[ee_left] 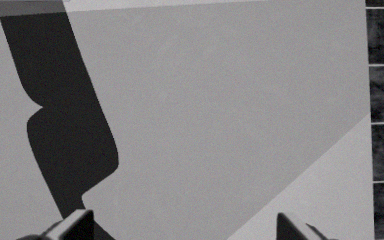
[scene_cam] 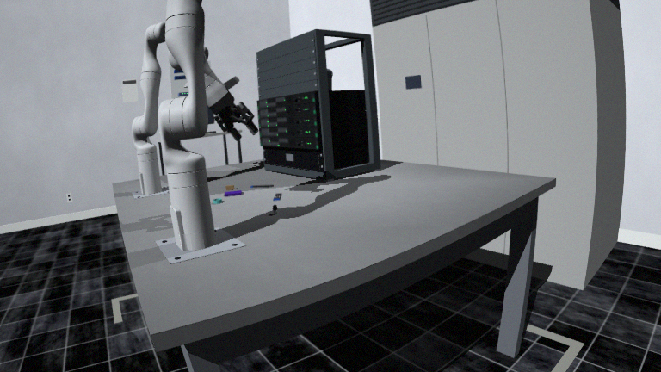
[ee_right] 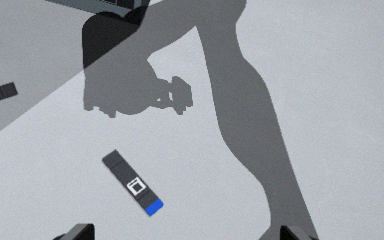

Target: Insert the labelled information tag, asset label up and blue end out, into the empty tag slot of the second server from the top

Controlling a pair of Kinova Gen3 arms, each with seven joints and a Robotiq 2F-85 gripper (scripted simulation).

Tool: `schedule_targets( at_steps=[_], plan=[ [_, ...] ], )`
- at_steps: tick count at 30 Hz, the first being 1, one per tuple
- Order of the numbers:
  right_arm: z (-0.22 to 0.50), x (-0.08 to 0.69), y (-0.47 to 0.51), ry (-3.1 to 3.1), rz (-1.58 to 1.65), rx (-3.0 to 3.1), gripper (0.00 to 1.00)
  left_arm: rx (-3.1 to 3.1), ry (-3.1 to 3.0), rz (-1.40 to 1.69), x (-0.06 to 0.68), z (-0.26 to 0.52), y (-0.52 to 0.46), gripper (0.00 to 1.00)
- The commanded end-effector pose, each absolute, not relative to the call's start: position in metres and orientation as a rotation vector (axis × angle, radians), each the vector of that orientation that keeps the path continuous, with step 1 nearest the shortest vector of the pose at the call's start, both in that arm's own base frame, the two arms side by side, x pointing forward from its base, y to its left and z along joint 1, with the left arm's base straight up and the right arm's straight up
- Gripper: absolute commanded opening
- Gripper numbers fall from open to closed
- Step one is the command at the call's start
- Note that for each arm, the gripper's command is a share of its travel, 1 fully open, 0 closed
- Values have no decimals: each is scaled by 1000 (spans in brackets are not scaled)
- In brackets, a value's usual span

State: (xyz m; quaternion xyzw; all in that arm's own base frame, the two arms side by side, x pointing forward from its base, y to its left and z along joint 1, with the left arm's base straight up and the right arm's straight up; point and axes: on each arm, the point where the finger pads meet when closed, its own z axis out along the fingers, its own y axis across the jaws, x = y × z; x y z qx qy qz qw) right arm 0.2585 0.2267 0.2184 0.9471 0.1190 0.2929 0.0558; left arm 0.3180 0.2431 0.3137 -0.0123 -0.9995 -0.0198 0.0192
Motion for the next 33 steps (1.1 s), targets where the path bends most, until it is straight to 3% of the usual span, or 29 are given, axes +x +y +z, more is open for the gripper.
schedule_targets(
  at_steps=[1,19,33],
  plan=[
    [219,259,227,361,891,2875,1000,-5,-3123,-33,317,317,235,1000],
    [221,260,225,293,890,2887,1000,29,-3141,0,316,320,226,1000],
    [234,268,212,-191,870,2937,1000,29,-3141,0,316,320,226,1000]
  ],
)
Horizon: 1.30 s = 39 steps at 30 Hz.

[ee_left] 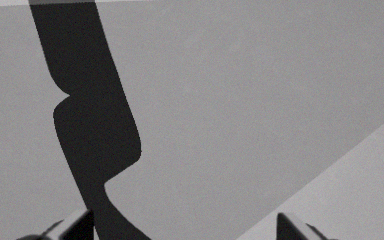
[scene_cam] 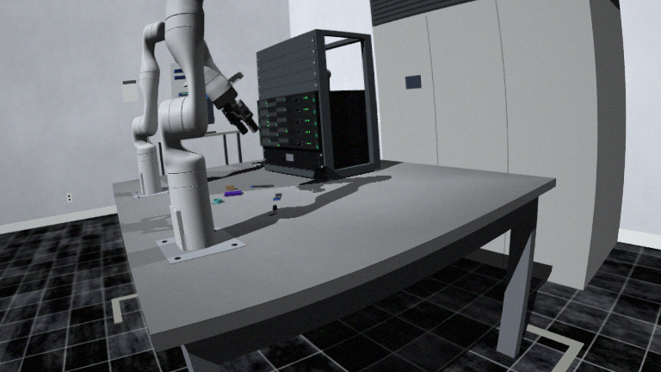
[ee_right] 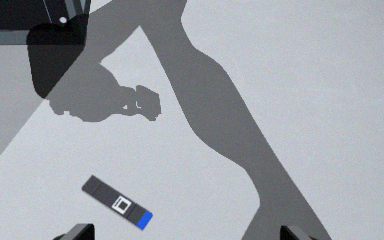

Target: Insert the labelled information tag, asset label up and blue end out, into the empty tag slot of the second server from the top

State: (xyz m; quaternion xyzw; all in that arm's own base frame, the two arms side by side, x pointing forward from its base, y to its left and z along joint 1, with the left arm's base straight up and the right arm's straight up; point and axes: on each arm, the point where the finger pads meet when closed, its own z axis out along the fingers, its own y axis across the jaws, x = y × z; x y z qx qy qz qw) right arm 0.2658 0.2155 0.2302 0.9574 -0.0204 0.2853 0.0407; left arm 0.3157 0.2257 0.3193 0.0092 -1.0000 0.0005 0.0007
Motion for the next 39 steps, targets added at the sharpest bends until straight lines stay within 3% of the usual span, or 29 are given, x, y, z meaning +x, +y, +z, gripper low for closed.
schedule_targets(
  at_steps=[1,20,39],
  plan=[
    [235,268,211,-240,867,2938,1000,29,-3141,0,316,320,226,1000],
    [258,270,192,-1110,766,2823,1000,29,-3141,0,316,320,226,1000],
    [290,257,181,-2099,522,2325,1000,29,-3141,0,316,320,226,1000]
  ],
)
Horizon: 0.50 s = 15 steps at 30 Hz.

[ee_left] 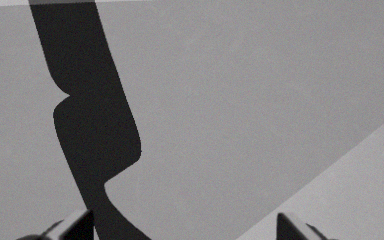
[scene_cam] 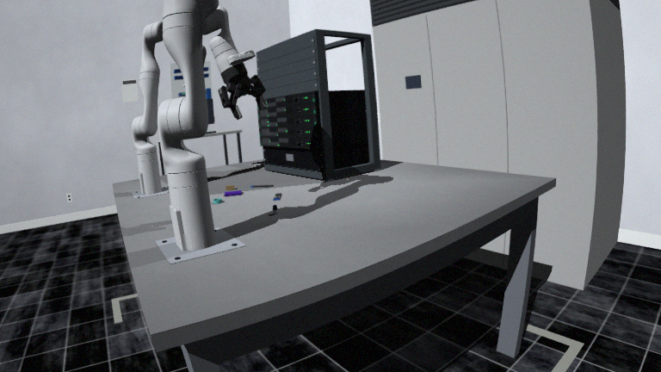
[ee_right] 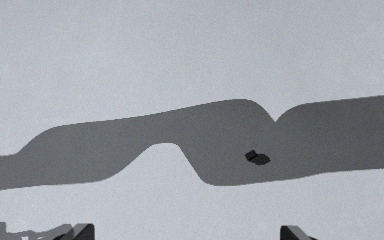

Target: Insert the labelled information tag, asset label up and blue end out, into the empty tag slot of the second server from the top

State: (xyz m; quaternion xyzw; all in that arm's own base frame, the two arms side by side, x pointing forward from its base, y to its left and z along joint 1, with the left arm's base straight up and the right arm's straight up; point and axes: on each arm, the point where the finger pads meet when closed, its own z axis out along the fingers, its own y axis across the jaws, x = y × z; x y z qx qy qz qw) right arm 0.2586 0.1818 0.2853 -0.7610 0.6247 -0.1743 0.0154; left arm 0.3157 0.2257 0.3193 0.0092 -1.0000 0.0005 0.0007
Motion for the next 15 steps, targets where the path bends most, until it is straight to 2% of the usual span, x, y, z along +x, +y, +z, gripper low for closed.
schedule_targets(
  at_steps=[1,15],
  plan=[
    [292,256,181,2101,-493,-2235,1000,29,-3141,0,316,320,226,1000],
    [319,242,185,2550,-282,-1751,1000,29,-3141,0,316,320,226,1000]
  ],
)
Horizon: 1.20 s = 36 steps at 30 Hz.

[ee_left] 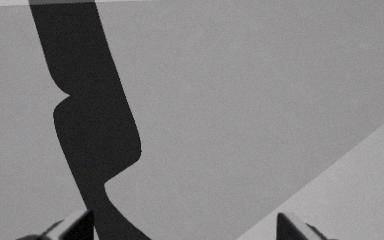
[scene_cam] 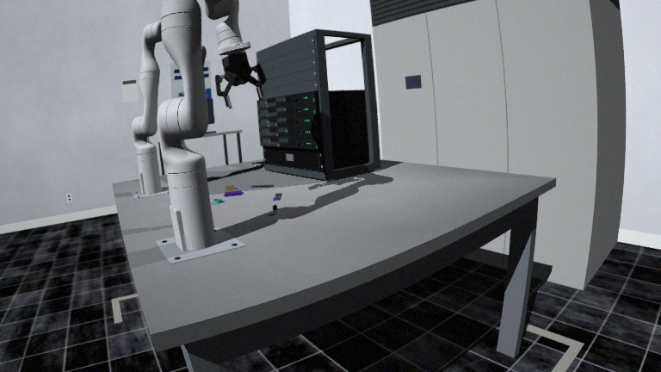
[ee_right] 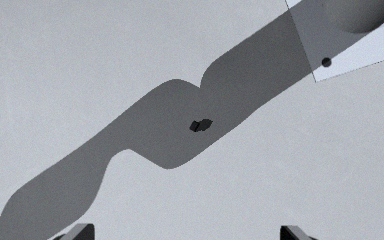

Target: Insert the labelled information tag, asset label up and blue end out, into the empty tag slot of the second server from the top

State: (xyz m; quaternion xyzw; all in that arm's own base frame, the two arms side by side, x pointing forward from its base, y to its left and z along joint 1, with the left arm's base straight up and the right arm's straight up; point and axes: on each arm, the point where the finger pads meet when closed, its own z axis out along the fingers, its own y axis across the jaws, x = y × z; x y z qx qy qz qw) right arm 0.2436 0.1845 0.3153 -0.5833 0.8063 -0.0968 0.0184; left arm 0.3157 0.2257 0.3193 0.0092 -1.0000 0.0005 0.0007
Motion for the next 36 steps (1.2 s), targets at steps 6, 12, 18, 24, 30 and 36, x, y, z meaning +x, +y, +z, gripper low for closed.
schedule_targets(
  at_steps=[6,12,18,24,30,36],
  plan=[
    [332,236,189,2704,-187,-1532,1000,29,-3141,0,316,320,226,1000],
    [343,232,192,2816,-106,-1347,1000,29,-3141,0,316,320,226,1000],
    [350,229,195,2870,-63,-1249,1000,29,-3141,0,316,320,226,1000],
    [357,227,197,2921,-18,-1147,1000,29,-3141,0,316,320,226,1000],
    [360,226,198,2940,0,-1107,1000,29,-3141,0,316,320,226,1000],
    [359,227,199,2939,-2,-1108,351,29,-3141,0,316,320,226,1000]
  ],
)
